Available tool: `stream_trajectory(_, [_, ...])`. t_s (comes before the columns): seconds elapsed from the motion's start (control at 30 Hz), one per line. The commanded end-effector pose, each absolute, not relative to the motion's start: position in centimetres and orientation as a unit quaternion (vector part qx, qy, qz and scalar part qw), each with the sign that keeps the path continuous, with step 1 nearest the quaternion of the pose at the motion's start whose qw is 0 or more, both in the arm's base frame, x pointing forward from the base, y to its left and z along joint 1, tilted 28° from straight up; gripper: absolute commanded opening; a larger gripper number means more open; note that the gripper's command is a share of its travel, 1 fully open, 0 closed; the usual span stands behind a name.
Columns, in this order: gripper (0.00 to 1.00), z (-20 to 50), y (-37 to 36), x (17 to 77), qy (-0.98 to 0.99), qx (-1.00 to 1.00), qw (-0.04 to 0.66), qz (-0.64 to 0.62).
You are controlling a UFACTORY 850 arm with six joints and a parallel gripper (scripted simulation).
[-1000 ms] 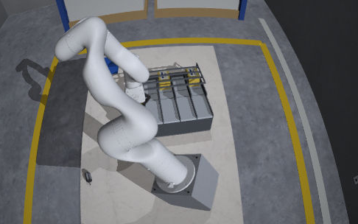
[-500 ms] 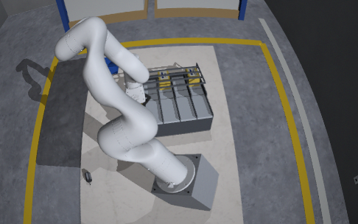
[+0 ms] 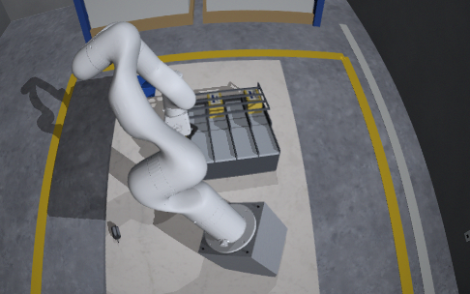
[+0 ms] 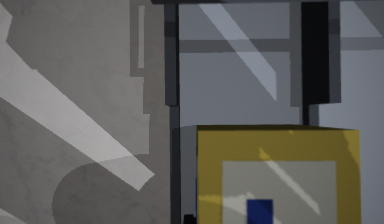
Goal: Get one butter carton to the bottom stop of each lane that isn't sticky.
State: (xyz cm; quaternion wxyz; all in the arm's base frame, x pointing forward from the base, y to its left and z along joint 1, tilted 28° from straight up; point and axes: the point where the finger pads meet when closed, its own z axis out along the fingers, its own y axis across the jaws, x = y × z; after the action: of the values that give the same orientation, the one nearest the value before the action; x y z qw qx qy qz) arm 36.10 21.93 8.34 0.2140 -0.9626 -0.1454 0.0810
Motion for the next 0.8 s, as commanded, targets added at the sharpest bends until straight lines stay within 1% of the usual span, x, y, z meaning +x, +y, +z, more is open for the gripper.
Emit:
stream_trajectory(0.0, [0.00,8.38,21.94,36.16,-0.145,-0.963,0.214,0.080])
stream_trajectory(0.77, [0.00,8.08,22.10,36.06,-0.145,-0.963,0.214,0.080])
